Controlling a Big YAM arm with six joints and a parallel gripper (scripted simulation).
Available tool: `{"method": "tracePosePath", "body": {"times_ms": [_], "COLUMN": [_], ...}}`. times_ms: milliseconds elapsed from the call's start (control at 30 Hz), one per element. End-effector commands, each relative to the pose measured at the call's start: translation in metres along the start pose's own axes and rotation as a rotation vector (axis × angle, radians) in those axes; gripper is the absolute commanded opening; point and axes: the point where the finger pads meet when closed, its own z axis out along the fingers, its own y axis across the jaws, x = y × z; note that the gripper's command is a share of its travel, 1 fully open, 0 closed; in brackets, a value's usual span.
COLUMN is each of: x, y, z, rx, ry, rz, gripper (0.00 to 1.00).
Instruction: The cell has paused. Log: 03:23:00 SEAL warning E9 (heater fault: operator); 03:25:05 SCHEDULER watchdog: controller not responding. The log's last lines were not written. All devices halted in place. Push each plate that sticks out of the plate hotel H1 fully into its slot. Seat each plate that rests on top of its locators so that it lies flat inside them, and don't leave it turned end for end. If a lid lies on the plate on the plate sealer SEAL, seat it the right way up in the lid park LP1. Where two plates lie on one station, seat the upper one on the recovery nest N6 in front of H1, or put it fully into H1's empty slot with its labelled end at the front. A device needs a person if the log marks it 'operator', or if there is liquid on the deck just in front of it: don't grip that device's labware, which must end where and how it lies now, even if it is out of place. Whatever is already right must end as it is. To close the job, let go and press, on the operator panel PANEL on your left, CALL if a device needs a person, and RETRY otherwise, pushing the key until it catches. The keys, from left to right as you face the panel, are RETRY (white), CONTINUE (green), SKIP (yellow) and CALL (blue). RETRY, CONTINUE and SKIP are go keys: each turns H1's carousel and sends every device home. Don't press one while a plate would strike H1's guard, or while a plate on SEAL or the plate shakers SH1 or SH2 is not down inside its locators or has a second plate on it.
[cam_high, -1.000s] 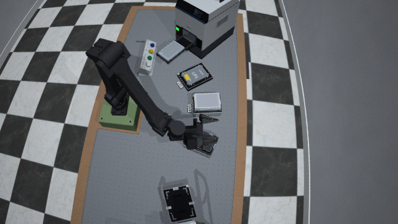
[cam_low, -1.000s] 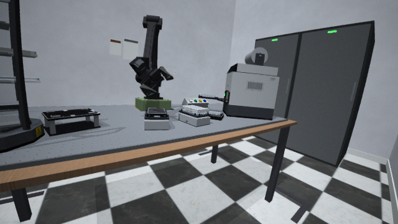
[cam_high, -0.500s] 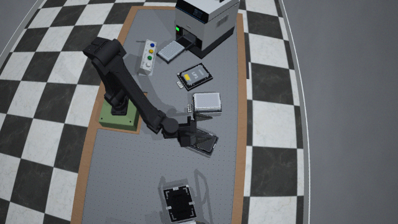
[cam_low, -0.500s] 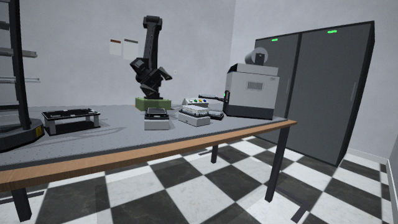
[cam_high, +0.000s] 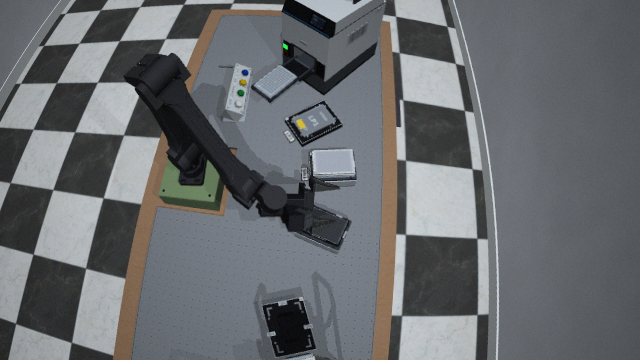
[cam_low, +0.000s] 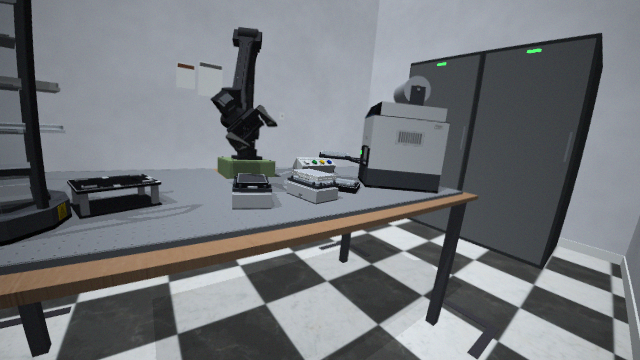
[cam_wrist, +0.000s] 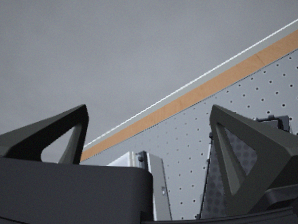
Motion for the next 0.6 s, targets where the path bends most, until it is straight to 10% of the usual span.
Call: {"method": "tracePosePath", "body": {"times_ms": [0, 567], "x": [-0.02, 0.009], "y": [0.02, 0.065], "z": [0.024, 0.033], "rx": [-0.013, 0.288], "ry": [0.024, 0.393], "rz": [-0.058, -0.131], "gripper": [1.0, 1.0]}}
